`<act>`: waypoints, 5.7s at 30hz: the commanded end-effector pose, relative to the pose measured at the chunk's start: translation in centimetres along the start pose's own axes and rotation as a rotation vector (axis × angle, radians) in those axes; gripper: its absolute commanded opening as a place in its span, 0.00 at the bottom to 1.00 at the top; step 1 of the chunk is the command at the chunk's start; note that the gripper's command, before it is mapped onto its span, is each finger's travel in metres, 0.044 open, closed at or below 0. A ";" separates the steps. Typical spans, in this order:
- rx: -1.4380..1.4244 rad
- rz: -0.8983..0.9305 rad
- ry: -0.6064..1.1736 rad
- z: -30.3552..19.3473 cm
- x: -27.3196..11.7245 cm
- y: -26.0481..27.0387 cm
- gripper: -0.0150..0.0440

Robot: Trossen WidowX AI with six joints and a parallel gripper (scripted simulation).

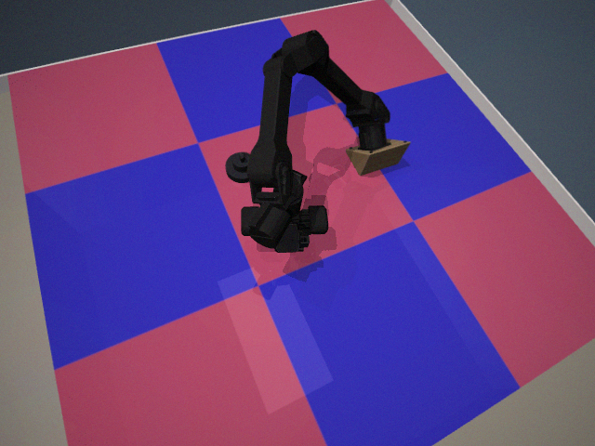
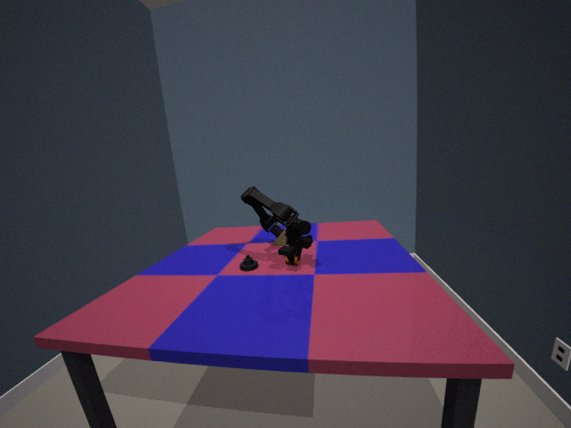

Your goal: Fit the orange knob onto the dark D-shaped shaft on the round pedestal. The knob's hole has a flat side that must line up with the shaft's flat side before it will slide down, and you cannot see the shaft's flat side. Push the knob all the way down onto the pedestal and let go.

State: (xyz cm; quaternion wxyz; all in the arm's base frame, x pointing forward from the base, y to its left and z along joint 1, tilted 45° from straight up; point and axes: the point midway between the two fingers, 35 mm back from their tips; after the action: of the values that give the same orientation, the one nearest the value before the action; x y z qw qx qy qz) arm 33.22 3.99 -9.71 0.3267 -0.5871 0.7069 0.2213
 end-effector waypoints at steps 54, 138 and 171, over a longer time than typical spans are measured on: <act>-0.005 -0.166 -0.633 -3.6 -1.7 0.9 0.56; -0.006 -0.289 -1.124 -7.4 -1.2 2.0 1.00; -0.003 0.020 -0.043 -7.5 -11.0 2.2 1.00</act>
State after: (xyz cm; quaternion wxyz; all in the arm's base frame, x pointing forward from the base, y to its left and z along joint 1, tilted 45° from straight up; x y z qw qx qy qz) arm 29.87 5.86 0.63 0.4814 -0.4827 0.6367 0.3605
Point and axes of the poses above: the point midway between the two fingers, 35 mm back from their tips, its own x axis out along the fingers, its own y axis across the jaws, z = x × y, and after that the axes turned 15 degrees about -x, right-handed
